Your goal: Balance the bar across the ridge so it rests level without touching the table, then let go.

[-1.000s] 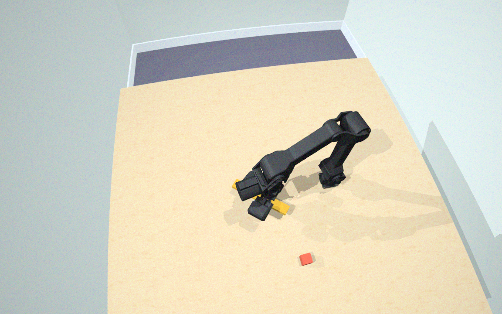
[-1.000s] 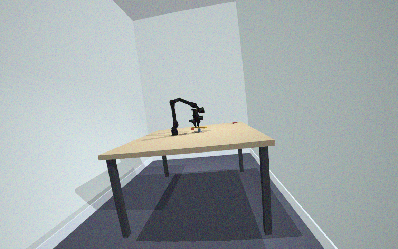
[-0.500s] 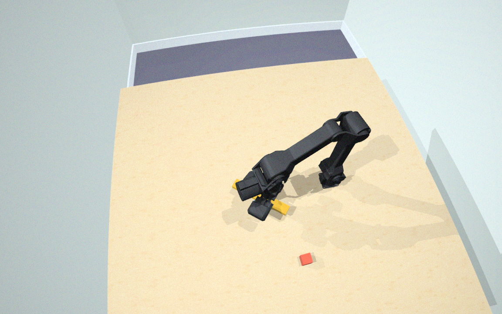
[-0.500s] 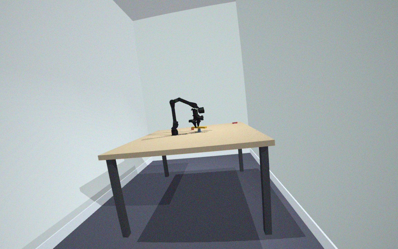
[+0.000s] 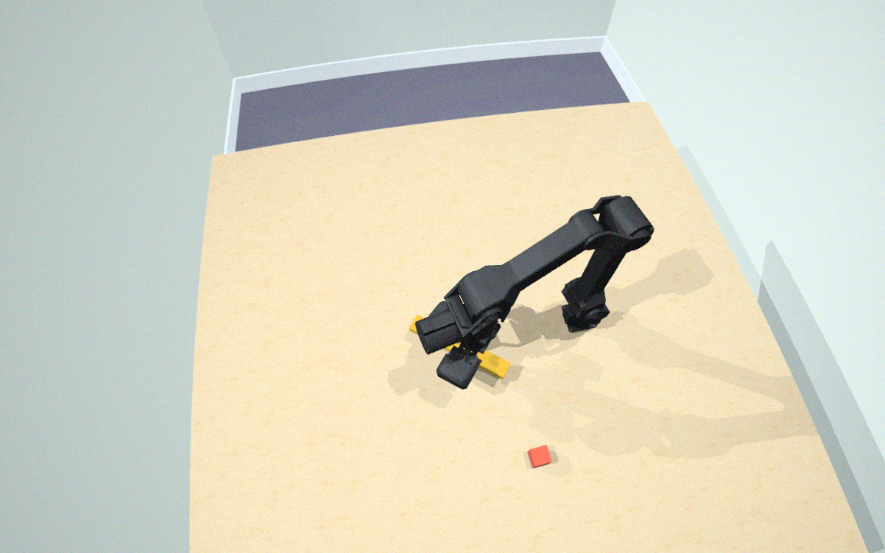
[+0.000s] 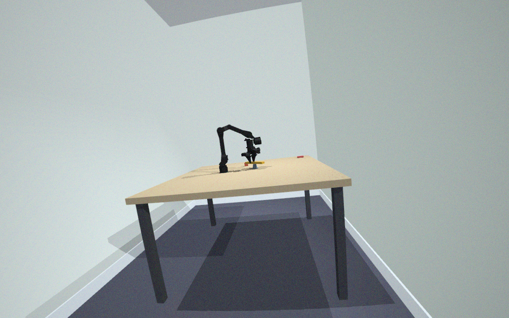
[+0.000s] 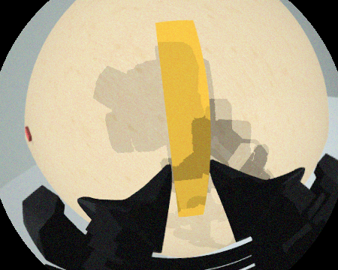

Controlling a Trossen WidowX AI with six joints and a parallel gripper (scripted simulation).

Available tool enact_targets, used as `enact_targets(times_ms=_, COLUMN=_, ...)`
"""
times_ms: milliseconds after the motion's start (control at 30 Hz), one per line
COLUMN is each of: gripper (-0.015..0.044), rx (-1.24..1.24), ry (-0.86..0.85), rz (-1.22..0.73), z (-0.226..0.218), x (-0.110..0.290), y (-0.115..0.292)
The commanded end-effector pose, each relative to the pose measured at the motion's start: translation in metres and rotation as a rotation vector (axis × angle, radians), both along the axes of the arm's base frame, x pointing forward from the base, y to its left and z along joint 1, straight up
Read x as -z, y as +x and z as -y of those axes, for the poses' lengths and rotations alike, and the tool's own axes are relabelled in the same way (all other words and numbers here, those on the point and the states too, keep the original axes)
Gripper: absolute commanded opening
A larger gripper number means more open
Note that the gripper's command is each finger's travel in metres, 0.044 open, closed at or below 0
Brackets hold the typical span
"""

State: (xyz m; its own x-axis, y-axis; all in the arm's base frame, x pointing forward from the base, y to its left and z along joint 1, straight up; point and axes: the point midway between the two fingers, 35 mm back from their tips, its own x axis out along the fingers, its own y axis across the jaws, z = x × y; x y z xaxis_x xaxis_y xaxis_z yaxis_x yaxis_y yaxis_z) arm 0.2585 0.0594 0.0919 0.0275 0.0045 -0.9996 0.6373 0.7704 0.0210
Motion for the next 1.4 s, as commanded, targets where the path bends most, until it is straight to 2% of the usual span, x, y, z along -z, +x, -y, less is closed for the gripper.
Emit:
enact_targets(times_ms=0, gripper=0.0185, rx=0.000, ry=0.000, rz=0.000, z=0.000, x=0.000, y=0.000)
enact_targets(times_ms=333, gripper=0.0440, rx=0.000, ry=0.000, rz=0.000, z=0.000, x=0.000, y=0.000)
enact_targets(times_ms=467, gripper=0.0440, rx=0.000, ry=0.000, rz=0.000, z=0.000, x=-0.008, y=0.001)
enact_targets(times_ms=733, gripper=0.0440, rx=0.000, ry=0.000, rz=0.000, z=0.000, x=-0.098, y=-0.002)
enact_targets(times_ms=1367, gripper=0.0440, rx=0.000, ry=0.000, rz=0.000, z=0.001, x=-0.100, y=-0.003)
